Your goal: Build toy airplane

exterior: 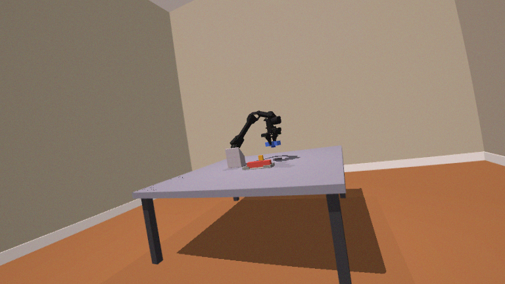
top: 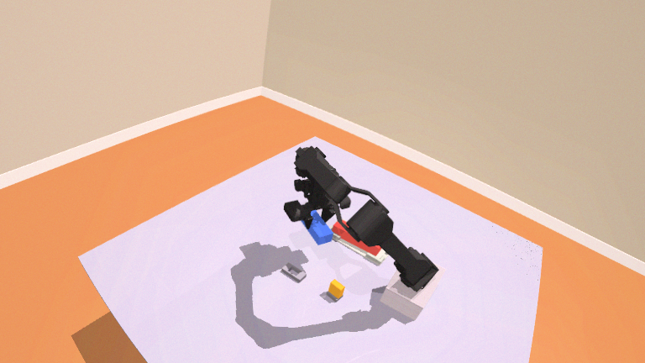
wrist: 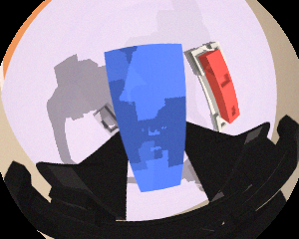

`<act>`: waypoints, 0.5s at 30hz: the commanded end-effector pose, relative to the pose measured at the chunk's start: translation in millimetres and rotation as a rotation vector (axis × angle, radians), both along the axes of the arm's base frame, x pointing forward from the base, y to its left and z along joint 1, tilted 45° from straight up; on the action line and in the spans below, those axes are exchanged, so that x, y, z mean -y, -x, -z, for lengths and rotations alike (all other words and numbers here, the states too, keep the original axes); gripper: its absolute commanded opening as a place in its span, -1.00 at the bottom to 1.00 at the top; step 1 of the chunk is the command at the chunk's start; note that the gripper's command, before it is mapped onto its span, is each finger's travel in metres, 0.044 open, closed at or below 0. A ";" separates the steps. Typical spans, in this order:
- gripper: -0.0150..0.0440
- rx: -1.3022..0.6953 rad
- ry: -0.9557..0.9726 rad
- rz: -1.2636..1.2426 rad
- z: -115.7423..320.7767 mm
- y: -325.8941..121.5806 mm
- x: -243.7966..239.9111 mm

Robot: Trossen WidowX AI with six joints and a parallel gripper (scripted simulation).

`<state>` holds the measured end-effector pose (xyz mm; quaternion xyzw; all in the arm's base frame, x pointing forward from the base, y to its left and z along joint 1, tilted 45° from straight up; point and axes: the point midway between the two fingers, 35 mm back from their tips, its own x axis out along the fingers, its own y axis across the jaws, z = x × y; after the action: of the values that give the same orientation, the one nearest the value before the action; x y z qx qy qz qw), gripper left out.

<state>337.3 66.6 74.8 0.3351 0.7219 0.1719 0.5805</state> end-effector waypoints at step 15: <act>-0.49 -0.214 0.043 0.208 49.5 1.7 34.8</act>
<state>337.0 36.9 35.9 0.3990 0.7395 0.0807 0.5361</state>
